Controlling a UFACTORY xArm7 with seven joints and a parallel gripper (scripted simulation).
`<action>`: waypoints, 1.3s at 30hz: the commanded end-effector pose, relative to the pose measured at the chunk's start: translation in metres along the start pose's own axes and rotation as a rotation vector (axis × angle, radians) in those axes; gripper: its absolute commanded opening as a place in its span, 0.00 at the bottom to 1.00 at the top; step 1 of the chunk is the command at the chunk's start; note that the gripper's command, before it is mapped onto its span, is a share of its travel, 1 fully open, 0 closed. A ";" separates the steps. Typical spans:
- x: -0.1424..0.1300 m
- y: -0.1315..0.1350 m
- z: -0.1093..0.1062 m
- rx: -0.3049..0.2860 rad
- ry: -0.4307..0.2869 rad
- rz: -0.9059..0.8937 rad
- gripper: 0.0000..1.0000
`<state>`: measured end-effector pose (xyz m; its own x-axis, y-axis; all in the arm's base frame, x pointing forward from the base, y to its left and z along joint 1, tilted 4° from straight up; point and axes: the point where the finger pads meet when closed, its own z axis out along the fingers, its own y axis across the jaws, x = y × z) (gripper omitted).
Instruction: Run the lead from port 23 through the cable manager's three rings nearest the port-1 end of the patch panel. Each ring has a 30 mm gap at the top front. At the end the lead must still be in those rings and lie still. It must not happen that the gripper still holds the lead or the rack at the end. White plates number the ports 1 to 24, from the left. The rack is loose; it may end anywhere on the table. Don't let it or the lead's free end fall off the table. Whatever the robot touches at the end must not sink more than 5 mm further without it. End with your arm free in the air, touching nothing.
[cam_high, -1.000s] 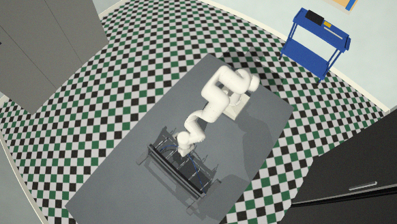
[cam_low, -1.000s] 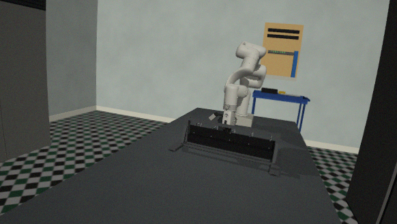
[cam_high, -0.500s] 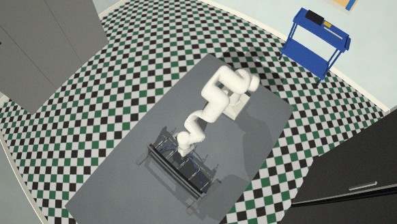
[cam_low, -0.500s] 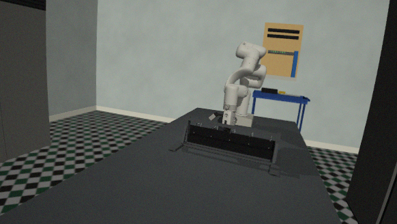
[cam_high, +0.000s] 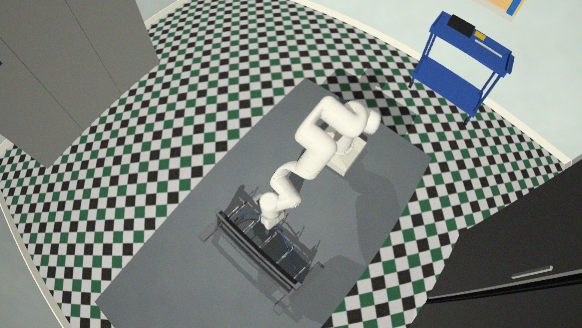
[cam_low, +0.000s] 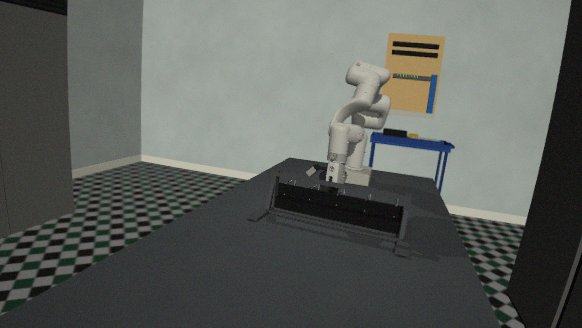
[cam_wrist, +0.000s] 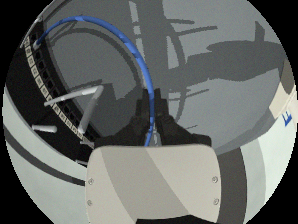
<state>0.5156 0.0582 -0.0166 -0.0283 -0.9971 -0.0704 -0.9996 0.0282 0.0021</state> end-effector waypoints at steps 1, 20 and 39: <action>0.000 -0.002 -0.002 0.005 -0.001 0.000 0.00; 0.000 -0.002 -0.002 0.005 -0.001 0.000 0.00; 0.000 -0.002 -0.023 0.005 -0.001 0.000 0.00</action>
<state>0.5156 0.0572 -0.0023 -0.0283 -0.9971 -0.0704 -0.9996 0.0283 0.0022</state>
